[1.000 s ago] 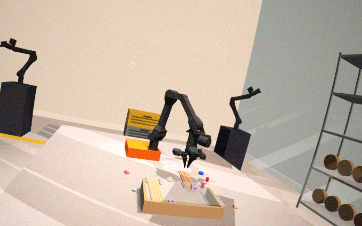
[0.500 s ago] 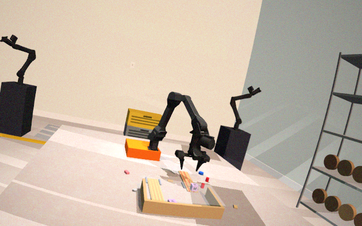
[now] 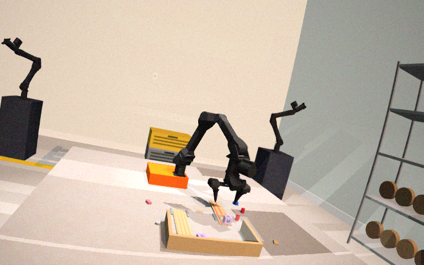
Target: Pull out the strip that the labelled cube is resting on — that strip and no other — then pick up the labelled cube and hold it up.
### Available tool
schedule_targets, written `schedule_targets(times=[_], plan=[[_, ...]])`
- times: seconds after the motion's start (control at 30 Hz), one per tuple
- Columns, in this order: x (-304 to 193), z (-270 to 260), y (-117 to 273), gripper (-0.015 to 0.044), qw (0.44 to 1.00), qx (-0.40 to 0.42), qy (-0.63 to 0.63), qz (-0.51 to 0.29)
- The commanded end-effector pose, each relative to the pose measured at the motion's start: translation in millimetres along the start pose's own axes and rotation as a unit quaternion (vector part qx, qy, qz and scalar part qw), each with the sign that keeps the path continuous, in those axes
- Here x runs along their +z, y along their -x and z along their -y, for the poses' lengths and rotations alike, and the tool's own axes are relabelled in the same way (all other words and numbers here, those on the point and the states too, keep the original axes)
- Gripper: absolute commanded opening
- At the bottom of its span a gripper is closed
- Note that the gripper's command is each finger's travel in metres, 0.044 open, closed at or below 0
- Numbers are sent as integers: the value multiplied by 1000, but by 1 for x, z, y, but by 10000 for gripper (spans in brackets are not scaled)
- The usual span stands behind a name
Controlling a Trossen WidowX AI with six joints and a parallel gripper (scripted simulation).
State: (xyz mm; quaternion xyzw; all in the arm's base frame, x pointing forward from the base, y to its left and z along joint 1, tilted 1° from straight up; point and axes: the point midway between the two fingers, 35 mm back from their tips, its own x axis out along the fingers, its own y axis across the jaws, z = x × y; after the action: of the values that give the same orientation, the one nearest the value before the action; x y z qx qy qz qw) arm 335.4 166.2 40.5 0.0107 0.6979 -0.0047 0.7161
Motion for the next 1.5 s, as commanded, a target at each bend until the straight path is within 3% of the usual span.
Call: schedule_targets(times=[0.0,0.6,0.83,1.47], plan=[[15,1,1,440,1000,-1,2,-1],[81,3,6,440,1000,-2,2,1],[81,3,-2,256,1000,-2,2,1],[82,2,-33,250,1000,-2,2,1]])
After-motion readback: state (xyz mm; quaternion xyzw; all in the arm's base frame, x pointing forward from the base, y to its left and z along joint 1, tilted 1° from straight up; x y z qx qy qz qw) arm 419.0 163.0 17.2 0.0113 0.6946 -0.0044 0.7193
